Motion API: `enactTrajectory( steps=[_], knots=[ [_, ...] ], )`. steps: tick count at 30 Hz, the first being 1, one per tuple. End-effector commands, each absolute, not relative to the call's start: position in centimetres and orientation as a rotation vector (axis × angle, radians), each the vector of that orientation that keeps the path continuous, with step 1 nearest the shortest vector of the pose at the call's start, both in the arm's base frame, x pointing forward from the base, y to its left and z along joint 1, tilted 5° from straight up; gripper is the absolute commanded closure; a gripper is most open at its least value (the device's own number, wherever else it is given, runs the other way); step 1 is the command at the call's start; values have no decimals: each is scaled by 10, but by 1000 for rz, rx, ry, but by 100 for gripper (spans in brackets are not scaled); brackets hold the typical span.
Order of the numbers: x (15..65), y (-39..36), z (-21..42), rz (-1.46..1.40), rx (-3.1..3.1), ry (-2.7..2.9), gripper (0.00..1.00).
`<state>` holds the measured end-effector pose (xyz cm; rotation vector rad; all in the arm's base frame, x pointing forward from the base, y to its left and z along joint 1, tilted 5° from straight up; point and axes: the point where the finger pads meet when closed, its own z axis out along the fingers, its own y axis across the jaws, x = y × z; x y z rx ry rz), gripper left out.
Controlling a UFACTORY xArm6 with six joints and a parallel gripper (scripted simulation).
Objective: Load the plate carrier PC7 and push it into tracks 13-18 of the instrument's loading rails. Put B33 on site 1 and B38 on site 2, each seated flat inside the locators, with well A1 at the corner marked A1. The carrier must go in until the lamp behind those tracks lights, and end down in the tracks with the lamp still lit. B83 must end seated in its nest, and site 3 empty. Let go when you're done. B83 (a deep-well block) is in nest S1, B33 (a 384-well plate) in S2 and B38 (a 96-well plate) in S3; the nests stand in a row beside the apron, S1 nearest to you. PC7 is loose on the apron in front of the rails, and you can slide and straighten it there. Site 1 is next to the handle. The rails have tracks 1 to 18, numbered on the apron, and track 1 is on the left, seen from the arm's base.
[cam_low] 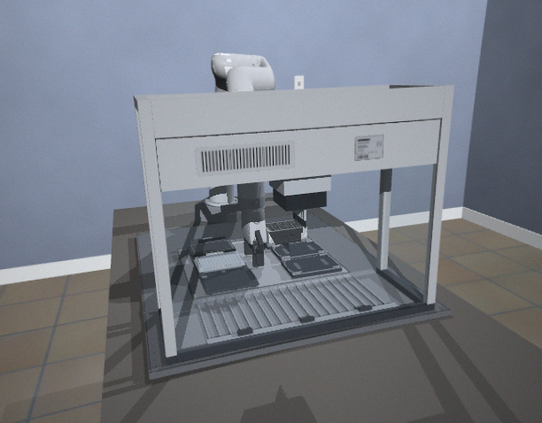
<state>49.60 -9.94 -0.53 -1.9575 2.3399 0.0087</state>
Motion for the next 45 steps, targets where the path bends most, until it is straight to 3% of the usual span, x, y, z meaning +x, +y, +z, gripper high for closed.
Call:
enactTrajectory(
  steps=[1, 45],
  knots=[
    [498, -100, -4, 3, -1956, 2338, 0],
    [494, -119, -5, 3, -1956, 2338, 0]
  ],
)
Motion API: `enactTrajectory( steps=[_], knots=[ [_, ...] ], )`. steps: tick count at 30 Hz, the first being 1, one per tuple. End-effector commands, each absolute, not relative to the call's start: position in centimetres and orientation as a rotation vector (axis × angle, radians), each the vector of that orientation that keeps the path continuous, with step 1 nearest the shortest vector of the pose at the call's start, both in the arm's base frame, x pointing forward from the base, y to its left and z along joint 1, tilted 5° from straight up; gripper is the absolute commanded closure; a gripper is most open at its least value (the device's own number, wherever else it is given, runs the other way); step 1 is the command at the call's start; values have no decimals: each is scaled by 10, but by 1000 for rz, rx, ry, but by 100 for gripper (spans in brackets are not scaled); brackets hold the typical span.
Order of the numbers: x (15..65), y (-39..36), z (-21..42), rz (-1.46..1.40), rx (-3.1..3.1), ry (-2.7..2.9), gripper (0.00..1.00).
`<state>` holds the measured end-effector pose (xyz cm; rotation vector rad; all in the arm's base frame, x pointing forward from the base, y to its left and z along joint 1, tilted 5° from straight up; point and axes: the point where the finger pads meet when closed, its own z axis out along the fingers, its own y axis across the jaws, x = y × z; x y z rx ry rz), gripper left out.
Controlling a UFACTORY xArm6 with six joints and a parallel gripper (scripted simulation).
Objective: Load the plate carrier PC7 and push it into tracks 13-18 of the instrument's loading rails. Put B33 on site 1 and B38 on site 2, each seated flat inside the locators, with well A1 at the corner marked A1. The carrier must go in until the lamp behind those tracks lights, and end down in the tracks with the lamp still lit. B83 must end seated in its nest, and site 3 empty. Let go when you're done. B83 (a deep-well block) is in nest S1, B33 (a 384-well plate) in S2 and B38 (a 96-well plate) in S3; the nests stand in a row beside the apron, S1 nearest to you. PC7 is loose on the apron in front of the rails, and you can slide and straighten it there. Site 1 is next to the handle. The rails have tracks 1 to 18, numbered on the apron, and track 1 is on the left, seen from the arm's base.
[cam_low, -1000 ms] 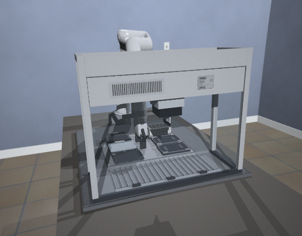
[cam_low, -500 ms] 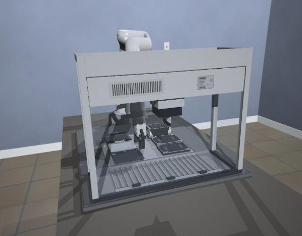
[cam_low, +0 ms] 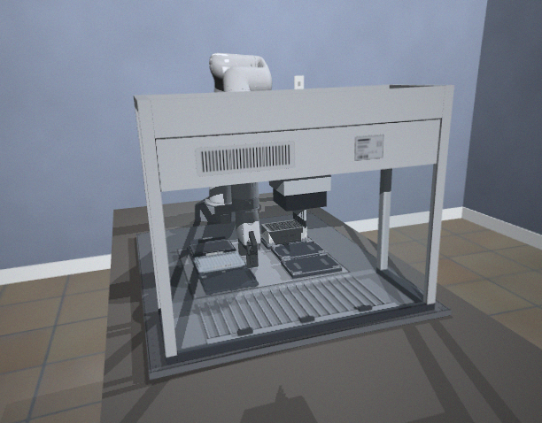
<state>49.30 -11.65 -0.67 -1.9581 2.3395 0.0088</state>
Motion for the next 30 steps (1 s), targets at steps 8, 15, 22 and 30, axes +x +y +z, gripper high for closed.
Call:
enactTrajectory(
  steps=[8, 15, 22, 30],
  knots=[
    [494, -122, -5, 3, -1956, 2338, 0],
    [493, -125, -6, 3, -1956, 2338, 0],
    [493, -128, -6, 3, -1956, 2338, 0],
    [492, -132, -6, 3, -1956, 2338, 0]
  ],
)
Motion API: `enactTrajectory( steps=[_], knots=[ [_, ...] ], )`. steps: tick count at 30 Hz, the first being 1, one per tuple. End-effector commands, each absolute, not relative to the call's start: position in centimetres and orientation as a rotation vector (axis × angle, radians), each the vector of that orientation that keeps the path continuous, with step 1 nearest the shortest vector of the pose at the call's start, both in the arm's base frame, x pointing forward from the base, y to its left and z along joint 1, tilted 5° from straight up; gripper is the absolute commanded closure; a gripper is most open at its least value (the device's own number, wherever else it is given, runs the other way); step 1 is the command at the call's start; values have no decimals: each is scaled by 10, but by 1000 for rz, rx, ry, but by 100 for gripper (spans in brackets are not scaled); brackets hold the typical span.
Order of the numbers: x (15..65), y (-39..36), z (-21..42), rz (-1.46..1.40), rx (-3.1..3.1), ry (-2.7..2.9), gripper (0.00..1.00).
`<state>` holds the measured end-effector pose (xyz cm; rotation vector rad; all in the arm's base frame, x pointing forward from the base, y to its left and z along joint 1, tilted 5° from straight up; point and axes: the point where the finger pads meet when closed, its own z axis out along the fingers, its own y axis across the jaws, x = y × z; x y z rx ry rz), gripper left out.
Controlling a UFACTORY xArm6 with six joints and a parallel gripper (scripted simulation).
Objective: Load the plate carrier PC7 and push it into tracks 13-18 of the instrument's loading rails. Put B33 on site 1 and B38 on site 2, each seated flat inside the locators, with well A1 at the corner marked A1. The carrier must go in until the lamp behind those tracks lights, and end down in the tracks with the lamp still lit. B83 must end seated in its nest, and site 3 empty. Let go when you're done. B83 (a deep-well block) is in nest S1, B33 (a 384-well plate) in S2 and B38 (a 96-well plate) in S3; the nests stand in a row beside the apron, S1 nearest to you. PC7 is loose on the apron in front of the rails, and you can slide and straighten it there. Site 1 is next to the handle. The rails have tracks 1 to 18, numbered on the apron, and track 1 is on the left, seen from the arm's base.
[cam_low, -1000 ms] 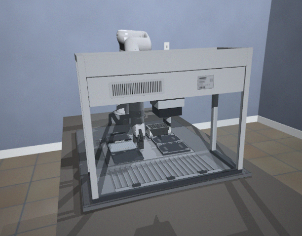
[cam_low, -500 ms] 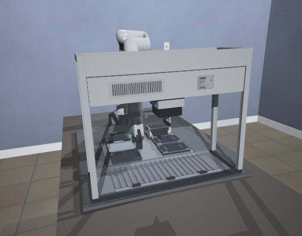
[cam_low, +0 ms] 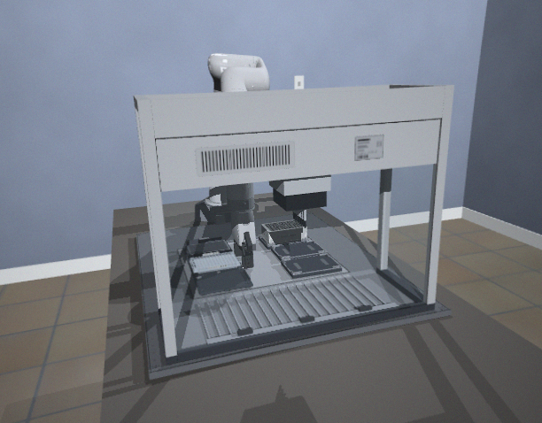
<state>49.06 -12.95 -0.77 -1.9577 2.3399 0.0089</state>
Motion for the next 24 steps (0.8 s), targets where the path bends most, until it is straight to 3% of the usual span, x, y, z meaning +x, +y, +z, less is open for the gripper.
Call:
enactTrajectory(
  steps=[1, 24],
  knots=[
    [492, -132, -6, 3, -1956, 2338, 0],
    [490, -143, -7, 3, -1956, 2338, 0]
  ],
)
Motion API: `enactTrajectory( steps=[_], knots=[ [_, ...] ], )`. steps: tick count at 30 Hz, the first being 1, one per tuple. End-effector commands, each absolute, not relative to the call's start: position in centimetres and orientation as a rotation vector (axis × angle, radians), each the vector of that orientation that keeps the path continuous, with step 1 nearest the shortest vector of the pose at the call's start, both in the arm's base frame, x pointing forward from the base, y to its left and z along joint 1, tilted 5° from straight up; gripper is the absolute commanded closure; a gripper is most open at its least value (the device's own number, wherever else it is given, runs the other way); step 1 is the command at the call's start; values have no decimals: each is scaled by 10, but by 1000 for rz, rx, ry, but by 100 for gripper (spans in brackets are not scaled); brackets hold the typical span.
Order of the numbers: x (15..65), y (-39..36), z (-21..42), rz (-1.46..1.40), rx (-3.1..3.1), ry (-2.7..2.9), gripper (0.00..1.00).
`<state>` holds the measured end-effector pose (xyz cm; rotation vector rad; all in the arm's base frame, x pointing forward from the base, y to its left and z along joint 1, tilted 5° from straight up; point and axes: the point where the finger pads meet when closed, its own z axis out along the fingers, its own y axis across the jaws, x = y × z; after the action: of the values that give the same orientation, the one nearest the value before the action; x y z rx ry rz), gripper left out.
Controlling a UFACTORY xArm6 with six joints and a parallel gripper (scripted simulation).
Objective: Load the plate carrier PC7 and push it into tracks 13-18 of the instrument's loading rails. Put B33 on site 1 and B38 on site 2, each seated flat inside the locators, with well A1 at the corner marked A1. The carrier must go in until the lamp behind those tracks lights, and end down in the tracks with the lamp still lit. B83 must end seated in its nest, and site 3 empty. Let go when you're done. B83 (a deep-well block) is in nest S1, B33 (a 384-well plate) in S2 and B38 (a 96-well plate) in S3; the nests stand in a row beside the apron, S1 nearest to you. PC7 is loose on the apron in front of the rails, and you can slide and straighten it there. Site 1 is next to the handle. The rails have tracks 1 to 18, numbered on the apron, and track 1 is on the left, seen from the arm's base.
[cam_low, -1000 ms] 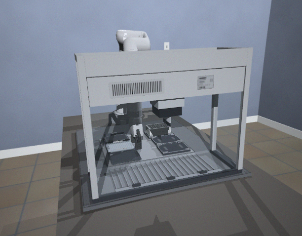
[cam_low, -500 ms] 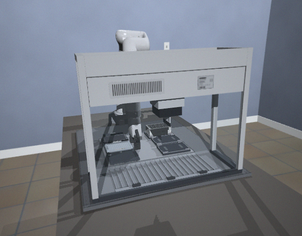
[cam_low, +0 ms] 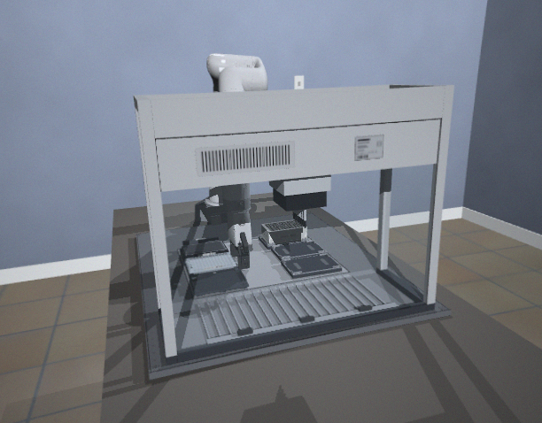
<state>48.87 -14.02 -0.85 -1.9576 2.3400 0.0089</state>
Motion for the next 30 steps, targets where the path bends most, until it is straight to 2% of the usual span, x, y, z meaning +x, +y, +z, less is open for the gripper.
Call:
enactTrajectory(
  steps=[1, 30],
  knots=[
    [490, -143, -7, 3, -1956, 2338, 0],
    [488, -156, -8, 3, -1956, 2338, 0]
  ],
)
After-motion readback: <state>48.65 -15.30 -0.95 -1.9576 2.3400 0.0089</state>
